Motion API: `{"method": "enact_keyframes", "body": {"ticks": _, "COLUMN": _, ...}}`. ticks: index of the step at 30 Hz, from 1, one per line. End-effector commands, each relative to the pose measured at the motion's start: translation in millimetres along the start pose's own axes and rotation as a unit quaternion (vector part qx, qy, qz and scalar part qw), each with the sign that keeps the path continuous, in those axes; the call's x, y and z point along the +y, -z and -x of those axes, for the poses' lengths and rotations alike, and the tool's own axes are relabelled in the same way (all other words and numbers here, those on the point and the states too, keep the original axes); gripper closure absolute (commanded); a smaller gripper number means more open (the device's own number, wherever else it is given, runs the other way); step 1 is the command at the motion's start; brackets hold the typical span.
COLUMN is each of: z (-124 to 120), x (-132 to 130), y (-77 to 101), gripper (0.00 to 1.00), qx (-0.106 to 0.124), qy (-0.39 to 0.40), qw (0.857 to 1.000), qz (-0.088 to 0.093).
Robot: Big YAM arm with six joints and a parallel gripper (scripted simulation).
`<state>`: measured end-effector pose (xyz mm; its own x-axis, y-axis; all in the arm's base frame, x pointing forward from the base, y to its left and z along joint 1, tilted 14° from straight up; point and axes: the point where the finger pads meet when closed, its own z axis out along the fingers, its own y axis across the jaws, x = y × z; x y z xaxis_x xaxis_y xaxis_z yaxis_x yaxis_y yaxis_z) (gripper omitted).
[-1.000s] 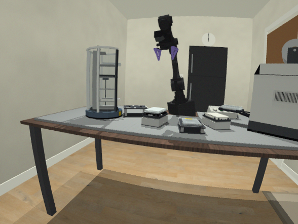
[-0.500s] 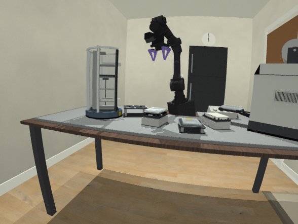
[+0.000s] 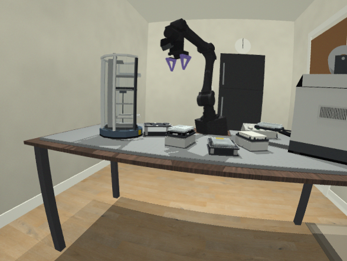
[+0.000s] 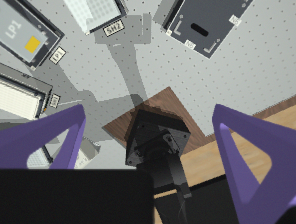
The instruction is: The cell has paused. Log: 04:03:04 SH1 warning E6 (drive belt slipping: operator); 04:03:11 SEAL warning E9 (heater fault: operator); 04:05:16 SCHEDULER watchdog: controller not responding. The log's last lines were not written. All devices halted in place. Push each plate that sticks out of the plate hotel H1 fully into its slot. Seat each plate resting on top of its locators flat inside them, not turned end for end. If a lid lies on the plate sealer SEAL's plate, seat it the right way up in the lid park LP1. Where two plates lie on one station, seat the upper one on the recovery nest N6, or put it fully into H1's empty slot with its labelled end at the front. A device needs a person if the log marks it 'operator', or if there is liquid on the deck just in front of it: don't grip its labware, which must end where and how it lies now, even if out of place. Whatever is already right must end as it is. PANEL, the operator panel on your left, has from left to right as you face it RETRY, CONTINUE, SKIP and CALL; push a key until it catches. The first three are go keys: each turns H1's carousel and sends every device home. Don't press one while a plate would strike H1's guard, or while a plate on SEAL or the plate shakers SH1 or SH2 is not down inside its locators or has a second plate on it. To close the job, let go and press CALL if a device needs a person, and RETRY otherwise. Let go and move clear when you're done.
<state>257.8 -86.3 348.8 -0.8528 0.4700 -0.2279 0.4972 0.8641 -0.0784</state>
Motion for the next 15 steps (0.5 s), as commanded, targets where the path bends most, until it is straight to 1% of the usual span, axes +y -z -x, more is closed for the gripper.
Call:
{"method": "enact_keyframes", "body": {"ticks": 1, "z": 23, "x": -10, "y": 19.7, "gripper": 0.00, "qx": -0.030, "qy": 0.012, "qw": 0.999, "qz": 0.008}}
{"method": "enact_keyframes", "body": {"ticks": 3, "z": 25, "x": -16, "y": 19.7, "gripper": 0.00, "qx": -0.030, "qy": 0.012, "qw": 0.999, "qz": 0.007}}
{"method": "enact_keyframes", "body": {"ticks": 8, "z": 23, "x": -35, "y": 26.3, "gripper": 0.00, "qx": -0.040, "qy": -0.083, "qw": 0.996, "qz": 0.010}}
{"method": "enact_keyframes", "body": {"ticks": 10, "z": 23, "x": -35, "y": 26.3, "gripper": 0.00, "qx": -0.040, "qy": -0.083, "qw": 0.996, "qz": 0.010}}
{"method": "enact_keyframes", "body": {"ticks": 11, "z": 20, "x": -38, "y": 22.9, "gripper": 0.00, "qx": -0.034, "qy": -0.098, "qw": 0.995, "qz": 0.009}}
{"method": "enact_keyframes", "body": {"ticks": 12, "z": 22, "x": -42, "y": 26.1, "gripper": 0.00, "qx": -0.038, "qy": -0.115, "qw": 0.993, "qz": 0.010}}
{"method": "enact_keyframes", "body": {"ticks": 14, "z": 24, "x": -49, "y": 26.7, "gripper": 0.00, "qx": -0.040, "qy": -0.145, "qw": 0.989, "qz": 0.010}}
{"method": "enact_keyframes", "body": {"ticks": 15, "z": 25, "x": -52, "y": 26.3, "gripper": 0.00, "qx": -0.040, "qy": -0.145, "qw": 0.989, "qz": 0.010}}
